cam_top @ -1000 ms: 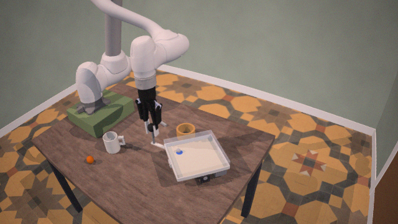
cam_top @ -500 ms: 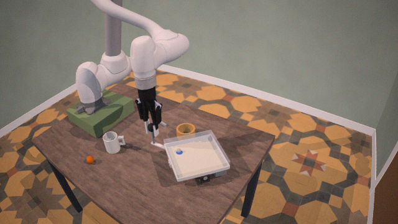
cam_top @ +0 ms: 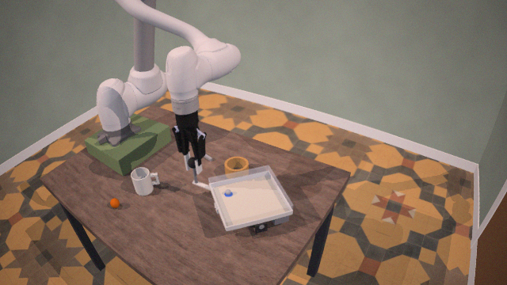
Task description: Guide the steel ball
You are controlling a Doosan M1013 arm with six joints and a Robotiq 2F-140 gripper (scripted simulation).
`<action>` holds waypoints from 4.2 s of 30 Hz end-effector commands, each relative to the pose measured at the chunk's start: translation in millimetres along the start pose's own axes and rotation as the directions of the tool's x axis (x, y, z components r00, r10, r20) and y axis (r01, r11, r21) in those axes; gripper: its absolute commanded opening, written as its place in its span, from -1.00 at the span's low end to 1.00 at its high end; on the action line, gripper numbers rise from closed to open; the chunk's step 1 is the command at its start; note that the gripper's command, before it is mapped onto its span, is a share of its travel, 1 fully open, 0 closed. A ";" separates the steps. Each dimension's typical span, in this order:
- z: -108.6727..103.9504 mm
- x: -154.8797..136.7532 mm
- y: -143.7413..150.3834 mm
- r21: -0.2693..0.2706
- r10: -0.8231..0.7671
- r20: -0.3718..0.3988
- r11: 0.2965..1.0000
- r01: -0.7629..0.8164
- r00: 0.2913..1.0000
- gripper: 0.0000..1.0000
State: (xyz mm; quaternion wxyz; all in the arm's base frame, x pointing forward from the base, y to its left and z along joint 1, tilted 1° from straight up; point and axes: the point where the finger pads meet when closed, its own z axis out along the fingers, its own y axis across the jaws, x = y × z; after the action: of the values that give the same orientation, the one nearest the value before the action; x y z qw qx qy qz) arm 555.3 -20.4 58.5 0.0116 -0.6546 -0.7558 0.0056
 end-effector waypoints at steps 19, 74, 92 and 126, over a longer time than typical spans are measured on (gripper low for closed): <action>0.0 0.1 -0.1 0.000 0.000 0.000 1.000 0.000 1.000 -1.00; 0.0 0.1 -0.1 0.000 0.000 0.000 1.000 0.000 1.000 -0.28; 0.0 0.1 -0.1 0.000 0.000 0.000 1.000 0.000 1.000 -0.28; -23.5 0.0 -0.1 0.000 0.000 0.000 1.000 0.000 1.000 -0.28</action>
State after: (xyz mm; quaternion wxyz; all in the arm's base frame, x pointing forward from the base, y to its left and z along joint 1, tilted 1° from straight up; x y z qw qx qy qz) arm 555.7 -20.6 79.0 0.0116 -0.6546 -0.7558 0.0057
